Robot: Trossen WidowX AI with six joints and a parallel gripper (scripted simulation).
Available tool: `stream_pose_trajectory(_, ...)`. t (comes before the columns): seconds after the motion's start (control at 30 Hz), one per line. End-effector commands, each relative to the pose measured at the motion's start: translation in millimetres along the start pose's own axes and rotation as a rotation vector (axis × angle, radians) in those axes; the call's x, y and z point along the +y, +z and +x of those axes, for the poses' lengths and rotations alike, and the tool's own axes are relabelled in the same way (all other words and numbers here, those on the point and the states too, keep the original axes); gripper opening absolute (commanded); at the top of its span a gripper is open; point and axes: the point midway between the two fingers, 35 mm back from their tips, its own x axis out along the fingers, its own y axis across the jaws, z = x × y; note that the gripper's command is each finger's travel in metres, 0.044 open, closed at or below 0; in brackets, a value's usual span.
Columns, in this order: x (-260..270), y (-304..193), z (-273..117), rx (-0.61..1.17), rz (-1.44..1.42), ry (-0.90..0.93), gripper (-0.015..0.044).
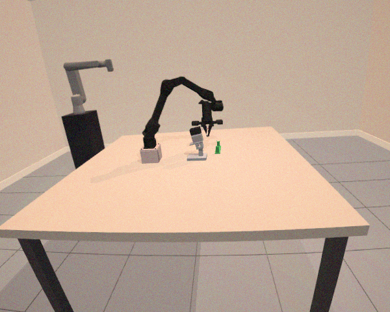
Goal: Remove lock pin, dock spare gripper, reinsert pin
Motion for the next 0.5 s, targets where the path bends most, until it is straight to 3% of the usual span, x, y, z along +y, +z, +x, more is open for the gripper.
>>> stream_pose_trajectory(0.0, 12.6, -1.2, -1.6, -0.004, 0.001, 0.002, 0.0000)
stream_pose_trajectory(0.47, 44.0, -7.4, -2.4, -0.005, -0.005, 0.004, 0.0000)
